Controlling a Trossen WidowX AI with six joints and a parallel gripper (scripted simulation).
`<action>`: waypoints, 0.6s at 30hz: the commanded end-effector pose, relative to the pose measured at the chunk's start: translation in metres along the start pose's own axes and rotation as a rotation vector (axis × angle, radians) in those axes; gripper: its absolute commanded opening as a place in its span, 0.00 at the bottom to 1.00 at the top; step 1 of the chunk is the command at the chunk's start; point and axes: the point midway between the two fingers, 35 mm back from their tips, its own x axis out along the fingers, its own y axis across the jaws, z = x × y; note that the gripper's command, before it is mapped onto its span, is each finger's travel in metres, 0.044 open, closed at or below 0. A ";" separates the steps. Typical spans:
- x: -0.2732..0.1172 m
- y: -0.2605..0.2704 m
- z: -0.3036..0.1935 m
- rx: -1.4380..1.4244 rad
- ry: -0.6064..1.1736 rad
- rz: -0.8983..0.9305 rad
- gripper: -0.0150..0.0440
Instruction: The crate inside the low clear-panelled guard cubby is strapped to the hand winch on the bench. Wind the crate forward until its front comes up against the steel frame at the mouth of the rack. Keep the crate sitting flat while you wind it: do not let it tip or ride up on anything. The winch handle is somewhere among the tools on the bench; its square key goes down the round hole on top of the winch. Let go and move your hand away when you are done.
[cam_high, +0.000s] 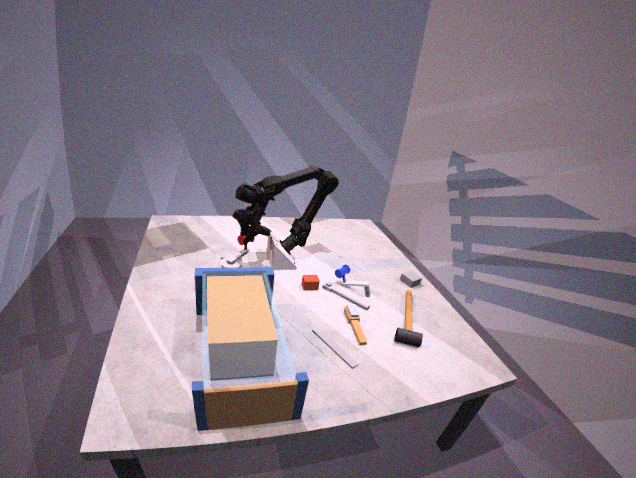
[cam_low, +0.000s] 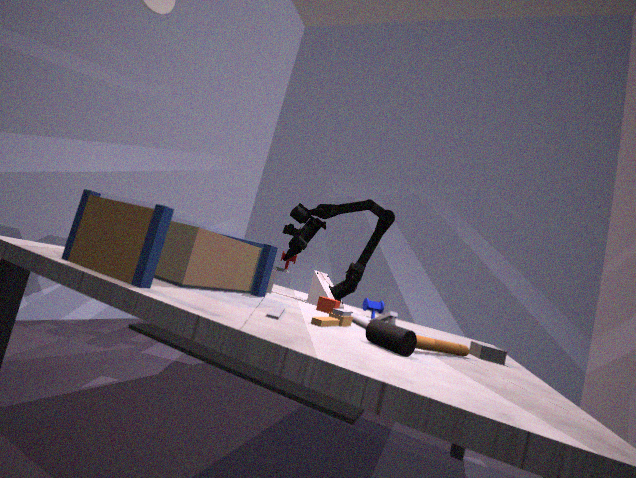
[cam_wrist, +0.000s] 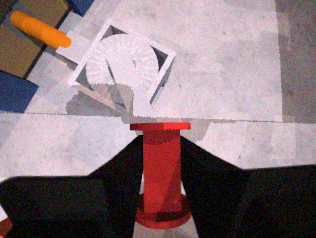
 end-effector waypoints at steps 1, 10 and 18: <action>0.004 -0.011 0.003 -0.007 0.003 -0.027 0.25; 0.007 -0.021 0.010 -0.007 0.003 -0.028 0.25; 0.009 -0.030 0.016 -0.008 0.002 -0.028 0.25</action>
